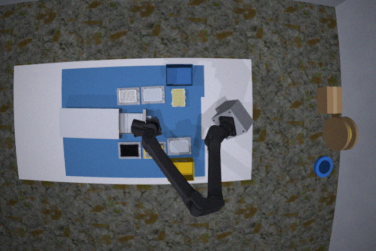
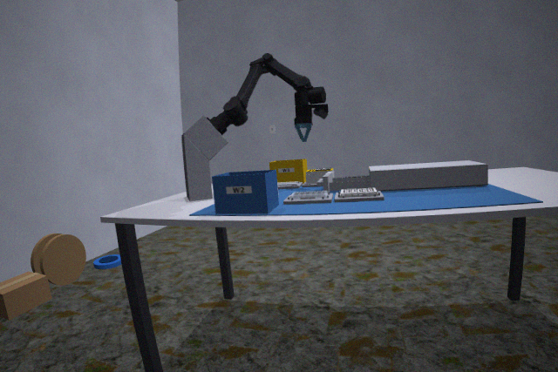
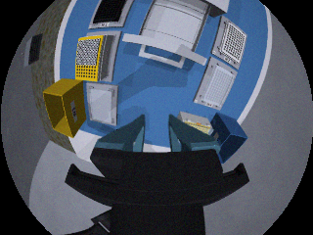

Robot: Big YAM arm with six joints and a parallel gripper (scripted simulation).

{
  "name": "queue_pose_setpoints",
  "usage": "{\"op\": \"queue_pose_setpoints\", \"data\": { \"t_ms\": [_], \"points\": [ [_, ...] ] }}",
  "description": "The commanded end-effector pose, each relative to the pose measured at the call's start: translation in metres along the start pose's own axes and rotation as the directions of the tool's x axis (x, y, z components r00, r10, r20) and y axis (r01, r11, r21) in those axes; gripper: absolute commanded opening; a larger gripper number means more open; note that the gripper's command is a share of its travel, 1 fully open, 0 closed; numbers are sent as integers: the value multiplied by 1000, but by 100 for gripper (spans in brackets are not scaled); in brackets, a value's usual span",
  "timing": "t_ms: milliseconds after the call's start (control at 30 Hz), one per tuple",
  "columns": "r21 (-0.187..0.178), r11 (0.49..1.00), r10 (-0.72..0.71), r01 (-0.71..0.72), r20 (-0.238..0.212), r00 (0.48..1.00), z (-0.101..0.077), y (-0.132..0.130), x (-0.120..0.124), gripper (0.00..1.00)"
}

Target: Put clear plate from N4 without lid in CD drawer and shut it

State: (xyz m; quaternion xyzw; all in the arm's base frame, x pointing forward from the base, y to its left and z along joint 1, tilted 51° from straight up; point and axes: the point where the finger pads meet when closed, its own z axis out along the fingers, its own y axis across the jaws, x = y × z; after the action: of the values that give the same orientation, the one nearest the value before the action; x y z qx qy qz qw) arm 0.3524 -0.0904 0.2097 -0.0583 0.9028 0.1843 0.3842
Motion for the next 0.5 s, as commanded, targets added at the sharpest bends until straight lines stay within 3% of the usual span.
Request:
{"op": "queue_pose_setpoints", "data": {
  "t_ms": [0,33,233,467],
  "points": [
    [37,986,-164,163,54,985,-11,3,-33,30],
    [27,984,-178,177,37,983,-1,-2,-30,30],
    [31,930,-368,367,32,929,22,-4,-41,30],
    [36,821,-571,570,26,821,47,-6,-53,30]
  ]
}}
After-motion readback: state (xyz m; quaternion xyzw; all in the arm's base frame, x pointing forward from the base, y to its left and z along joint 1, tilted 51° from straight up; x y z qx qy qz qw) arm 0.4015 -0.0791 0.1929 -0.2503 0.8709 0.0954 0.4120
